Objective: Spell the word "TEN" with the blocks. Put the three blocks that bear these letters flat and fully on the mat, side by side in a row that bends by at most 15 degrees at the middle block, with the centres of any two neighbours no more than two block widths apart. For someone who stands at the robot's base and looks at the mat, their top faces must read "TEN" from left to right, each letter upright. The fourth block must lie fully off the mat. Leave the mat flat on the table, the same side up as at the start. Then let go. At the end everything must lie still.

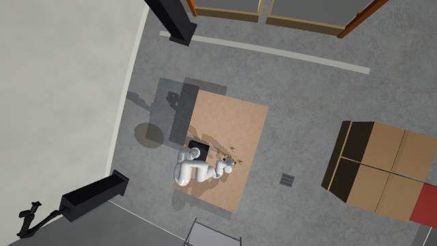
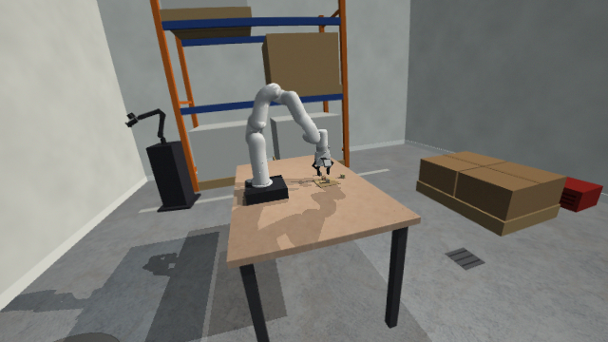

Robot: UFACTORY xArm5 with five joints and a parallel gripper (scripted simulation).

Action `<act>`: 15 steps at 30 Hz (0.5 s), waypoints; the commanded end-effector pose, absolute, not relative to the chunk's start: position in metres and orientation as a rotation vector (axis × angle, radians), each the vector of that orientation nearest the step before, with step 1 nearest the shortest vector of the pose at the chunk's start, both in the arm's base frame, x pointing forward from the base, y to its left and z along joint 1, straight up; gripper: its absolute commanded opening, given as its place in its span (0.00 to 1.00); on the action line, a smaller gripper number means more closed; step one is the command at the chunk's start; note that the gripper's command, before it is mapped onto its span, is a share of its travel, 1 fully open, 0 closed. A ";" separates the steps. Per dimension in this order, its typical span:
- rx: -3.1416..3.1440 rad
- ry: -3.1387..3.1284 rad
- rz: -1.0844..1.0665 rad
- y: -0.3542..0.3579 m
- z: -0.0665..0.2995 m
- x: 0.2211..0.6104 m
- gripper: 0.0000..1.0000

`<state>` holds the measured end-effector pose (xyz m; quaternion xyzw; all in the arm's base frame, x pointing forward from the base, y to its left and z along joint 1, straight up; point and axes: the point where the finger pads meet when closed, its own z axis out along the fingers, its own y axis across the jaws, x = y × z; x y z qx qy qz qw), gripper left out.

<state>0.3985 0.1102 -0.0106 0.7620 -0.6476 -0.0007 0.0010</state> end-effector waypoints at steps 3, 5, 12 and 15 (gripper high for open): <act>2.394 -2.035 0.001 0.111 -0.013 0.400 0.63; 2.394 -2.035 0.001 0.110 -0.016 0.400 0.63; 2.394 -2.035 0.001 0.110 -0.024 0.400 0.63; 2.394 -2.035 0.001 0.110 -0.030 0.400 0.63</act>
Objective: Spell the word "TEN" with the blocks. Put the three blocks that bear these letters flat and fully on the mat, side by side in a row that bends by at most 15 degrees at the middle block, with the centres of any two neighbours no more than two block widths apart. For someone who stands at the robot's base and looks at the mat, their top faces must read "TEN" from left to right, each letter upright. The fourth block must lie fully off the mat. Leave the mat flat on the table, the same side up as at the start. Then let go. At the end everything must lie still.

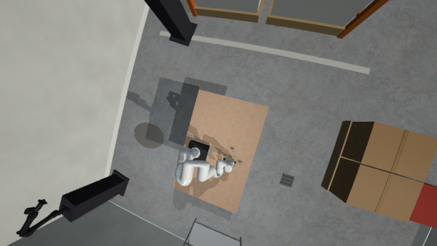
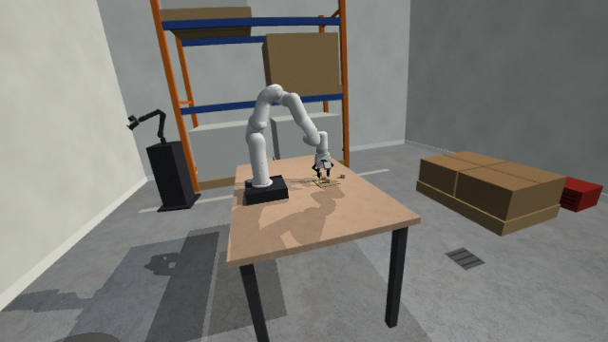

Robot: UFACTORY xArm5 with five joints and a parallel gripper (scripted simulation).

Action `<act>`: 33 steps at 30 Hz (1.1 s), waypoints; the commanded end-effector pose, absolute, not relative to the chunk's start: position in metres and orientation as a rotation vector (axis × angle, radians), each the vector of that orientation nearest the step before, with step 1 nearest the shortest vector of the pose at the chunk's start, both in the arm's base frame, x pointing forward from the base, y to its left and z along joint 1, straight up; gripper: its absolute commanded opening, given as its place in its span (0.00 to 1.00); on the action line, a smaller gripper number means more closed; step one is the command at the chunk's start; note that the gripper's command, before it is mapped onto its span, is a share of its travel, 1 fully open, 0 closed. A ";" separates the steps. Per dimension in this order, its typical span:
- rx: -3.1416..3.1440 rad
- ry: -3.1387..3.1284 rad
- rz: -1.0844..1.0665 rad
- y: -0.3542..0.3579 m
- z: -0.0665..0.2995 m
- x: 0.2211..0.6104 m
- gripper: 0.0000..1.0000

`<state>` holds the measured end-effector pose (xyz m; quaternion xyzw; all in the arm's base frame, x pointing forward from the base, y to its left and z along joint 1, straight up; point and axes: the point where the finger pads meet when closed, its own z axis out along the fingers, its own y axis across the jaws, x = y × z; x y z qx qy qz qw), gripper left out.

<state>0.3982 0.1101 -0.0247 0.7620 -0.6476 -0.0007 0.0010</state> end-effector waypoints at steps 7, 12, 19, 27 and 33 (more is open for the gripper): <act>2.394 -2.035 0.001 0.110 -0.038 0.400 0.63; 2.394 -2.035 0.001 0.110 -0.039 0.399 0.63; 2.394 -2.035 0.001 0.110 -0.039 0.399 0.63; 2.394 -2.035 0.001 0.110 -0.039 0.399 0.63; 2.394 -2.035 0.001 0.110 -0.039 0.399 0.63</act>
